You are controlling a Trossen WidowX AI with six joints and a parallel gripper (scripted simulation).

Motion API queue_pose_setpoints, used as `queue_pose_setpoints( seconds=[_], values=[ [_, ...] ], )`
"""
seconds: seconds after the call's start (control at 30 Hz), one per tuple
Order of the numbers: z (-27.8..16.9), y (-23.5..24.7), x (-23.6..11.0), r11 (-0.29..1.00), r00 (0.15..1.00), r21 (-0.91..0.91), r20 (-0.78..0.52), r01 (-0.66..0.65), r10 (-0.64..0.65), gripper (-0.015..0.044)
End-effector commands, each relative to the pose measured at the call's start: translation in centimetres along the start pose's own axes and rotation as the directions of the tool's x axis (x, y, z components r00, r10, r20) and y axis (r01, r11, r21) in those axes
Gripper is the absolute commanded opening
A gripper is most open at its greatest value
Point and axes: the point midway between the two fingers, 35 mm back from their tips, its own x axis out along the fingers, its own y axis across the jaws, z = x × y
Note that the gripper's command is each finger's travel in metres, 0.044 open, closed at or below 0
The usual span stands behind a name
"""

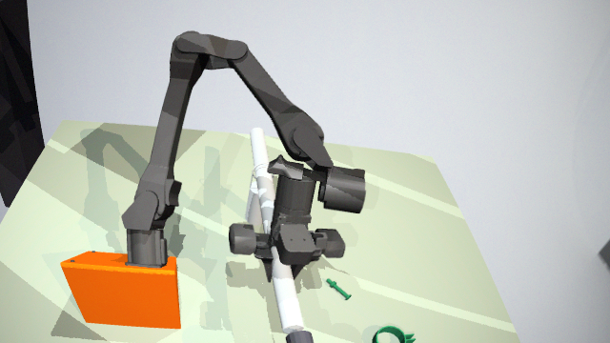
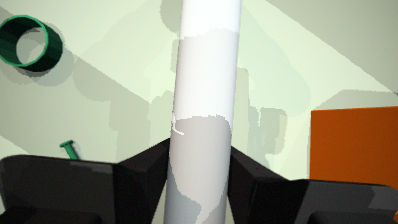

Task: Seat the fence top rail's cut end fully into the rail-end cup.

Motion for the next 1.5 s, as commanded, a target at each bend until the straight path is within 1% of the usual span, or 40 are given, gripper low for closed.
queue_pose_setpoints(
  seconds=[0.0,0.8,1.47],
  values=[
    [0.1,0.1,-0.1,1.0,1.0,-0.001,0.001,-0.003,0.003,0.0],
    [1.0,0.7,-1.0,1.0,1.0,-0.001,0.002,-0.003,0.003,0.0],
    [2.6,0.3,0.1,1.0,1.0,-0.011,-0.009,0.012,-0.012,0.0]
  ],
)
